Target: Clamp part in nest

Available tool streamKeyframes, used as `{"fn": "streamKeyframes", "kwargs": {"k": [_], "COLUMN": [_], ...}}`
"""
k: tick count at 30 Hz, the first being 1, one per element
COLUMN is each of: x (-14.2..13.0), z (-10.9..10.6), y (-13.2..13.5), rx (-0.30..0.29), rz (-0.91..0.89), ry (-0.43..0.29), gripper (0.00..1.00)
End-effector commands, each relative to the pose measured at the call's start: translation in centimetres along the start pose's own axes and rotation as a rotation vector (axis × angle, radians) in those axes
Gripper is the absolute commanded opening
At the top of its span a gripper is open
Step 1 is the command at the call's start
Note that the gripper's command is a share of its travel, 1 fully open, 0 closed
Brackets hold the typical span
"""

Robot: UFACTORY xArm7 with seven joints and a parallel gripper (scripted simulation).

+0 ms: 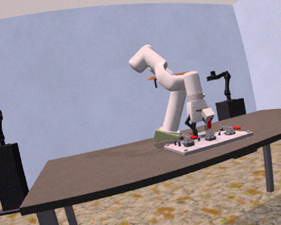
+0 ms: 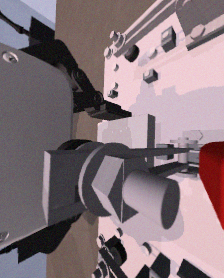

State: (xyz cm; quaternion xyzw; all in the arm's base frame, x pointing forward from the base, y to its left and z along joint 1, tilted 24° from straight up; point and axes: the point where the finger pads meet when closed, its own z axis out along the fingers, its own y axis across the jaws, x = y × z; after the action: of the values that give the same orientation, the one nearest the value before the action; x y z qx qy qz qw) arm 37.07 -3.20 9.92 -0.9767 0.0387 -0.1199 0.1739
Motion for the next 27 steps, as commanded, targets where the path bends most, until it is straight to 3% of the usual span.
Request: {"fn": "streamKeyframes", "kwargs": {"k": [1, 27], "x": [0.16, 0.24], "z": [0.08, 0.41], "y": [0.08, 0.17], "rx": [-0.001, -0.001], "rz": [0.0, 0.0], "ry": [0.003, 0.003], "gripper": [0.0, 0.0]}}
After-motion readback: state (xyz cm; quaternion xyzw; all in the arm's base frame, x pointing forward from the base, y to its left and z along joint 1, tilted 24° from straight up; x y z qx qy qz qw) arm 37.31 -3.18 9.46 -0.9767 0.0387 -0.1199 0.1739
